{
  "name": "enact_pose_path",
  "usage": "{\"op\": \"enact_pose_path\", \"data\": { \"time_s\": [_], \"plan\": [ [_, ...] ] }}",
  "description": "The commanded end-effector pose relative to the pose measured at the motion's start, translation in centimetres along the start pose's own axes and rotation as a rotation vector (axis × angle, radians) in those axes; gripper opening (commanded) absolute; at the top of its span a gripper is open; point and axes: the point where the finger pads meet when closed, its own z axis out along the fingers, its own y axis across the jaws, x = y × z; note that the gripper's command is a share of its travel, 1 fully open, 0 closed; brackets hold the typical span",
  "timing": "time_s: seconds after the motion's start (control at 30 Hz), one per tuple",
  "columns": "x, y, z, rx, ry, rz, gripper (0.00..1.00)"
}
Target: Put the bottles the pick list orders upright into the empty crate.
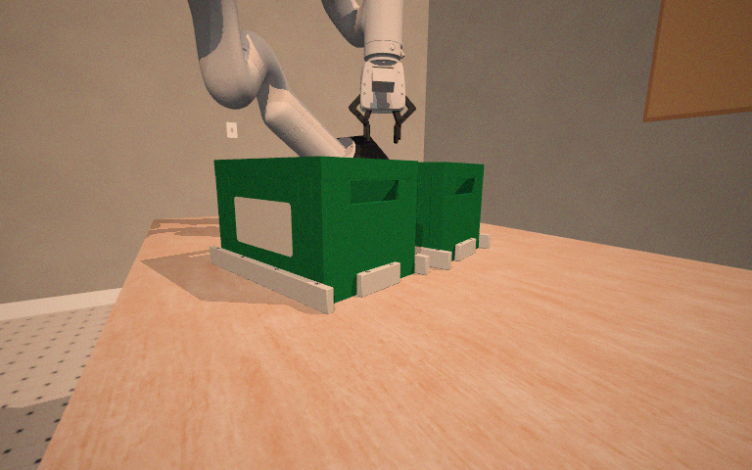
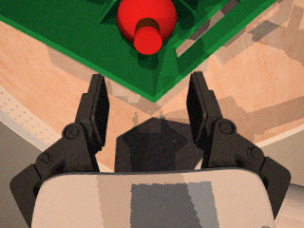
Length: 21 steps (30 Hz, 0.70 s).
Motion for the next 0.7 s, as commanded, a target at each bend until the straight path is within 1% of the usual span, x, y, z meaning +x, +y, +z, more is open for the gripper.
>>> {"op": "enact_pose_path", "data": {
  "time_s": [0.0,0.5,0.67],
  "plan": [
    [0.0,0.0,0.0,0.001,0.0,0.001,0.65],
    [0.1,-0.4,-0.2,0.001,0.0,0.001,0.65],
    [-0.8,-2.5,-1.1,0.001,0.0,0.001,0.65]
  ]
}}
